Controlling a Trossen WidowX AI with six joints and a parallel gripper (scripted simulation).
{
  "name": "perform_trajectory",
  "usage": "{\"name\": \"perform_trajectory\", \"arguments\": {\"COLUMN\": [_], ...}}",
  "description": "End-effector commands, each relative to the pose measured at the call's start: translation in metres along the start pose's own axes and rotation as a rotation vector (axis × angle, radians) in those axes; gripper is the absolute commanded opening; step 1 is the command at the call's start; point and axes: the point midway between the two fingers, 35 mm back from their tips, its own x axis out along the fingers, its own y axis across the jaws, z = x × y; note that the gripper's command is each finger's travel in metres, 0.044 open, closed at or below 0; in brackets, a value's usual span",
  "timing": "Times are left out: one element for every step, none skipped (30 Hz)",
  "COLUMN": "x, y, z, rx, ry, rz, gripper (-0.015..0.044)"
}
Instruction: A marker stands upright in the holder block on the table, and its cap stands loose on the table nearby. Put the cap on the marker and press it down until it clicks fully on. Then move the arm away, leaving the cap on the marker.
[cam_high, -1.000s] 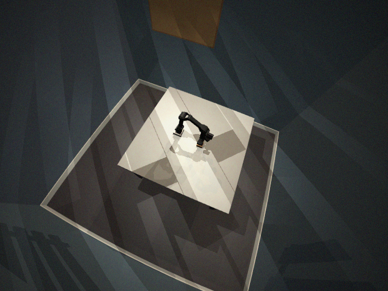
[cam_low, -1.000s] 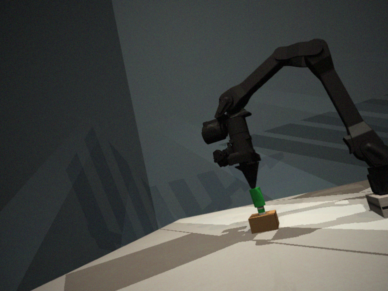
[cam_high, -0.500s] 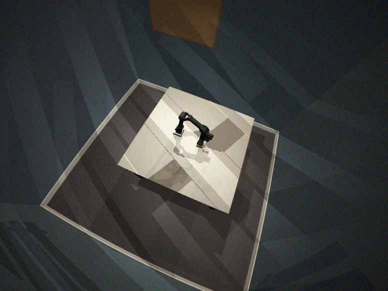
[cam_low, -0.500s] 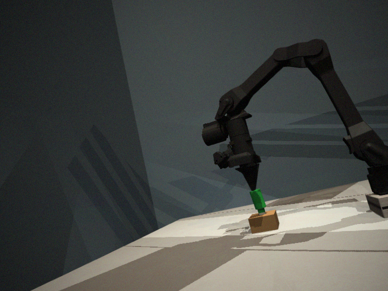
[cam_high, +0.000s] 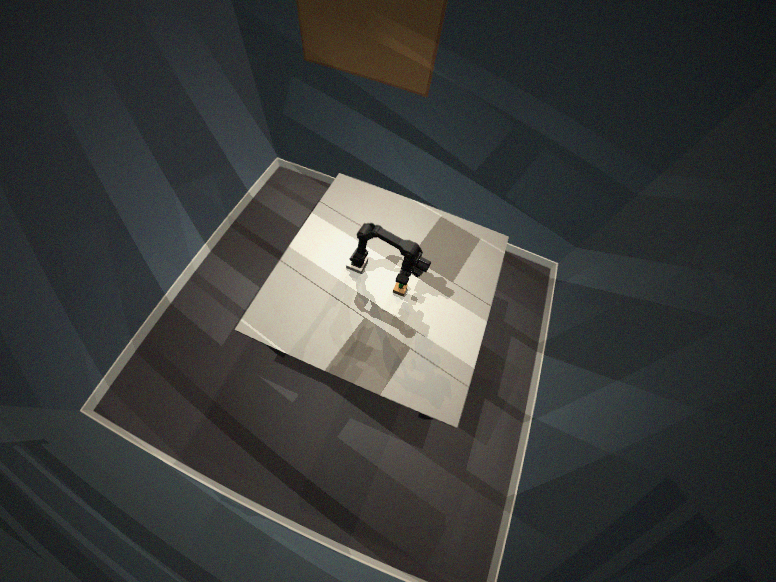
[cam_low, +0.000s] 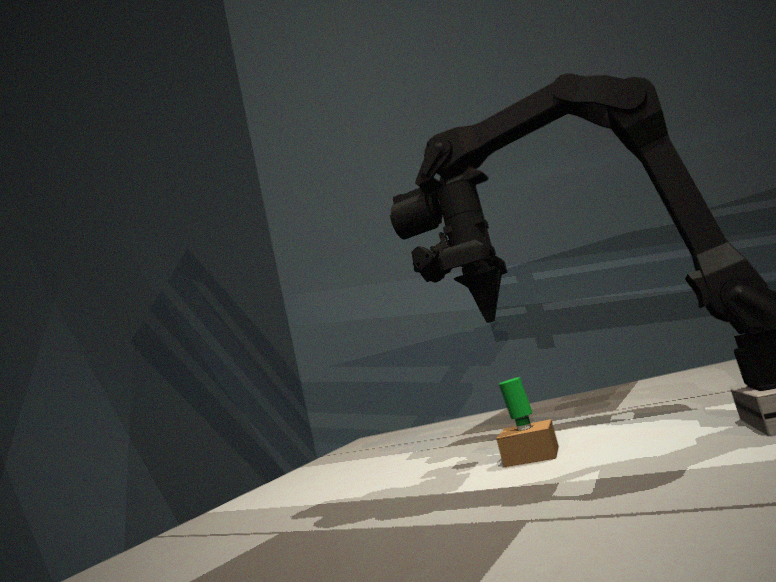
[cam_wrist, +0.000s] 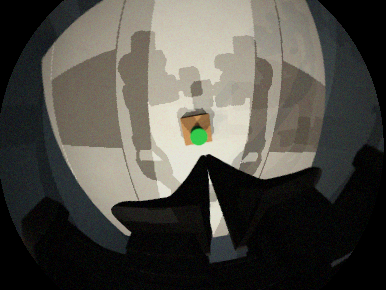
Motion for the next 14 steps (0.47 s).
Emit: {"name": "perform_trajectory", "arguments": {"x": [-0.0055,-0.0055,-0.0055,-0.0055,-0.0055,-0.0055,-0.0055,-0.0055,-0.0055,-0.0055,-0.0055,-0.0055,-0.0055,-0.0055], "y": [0.0004,0.0004,0.0004,0.0004,0.0004,0.0004,0.0004,0.0004,0.0004,0.0004,0.0004,0.0004,0.0004,0.0004], "z": [-0.0005,-0.0005,-0.0005,-0.0005,-0.0005,-0.0005,-0.0005,-0.0005,-0.0005,-0.0005,-0.0005,-0.0005,-0.0005,-0.0005], "rx": [0.002,0.002,0.002,0.002,0.002,0.002,0.002,0.002,0.002,0.002,0.002,0.002,0.002,0.002], "ry": [0.002,0.002,0.002,0.002,0.002,0.002,0.002,0.002,0.002,0.002,0.002,0.002,0.002,0.002], "rz": [0.000,0.000,0.000,0.000,0.000,0.000,0.000,0.000,0.000,0.000,0.000,0.000,0.000,0.000], "gripper": [0.0053,0.0079,0.0105,0.0131,0.0157,0.0184,0.0210,0.0236,0.0263,0.0289,0.0315,0.0341,0.0368,0.0394]}}
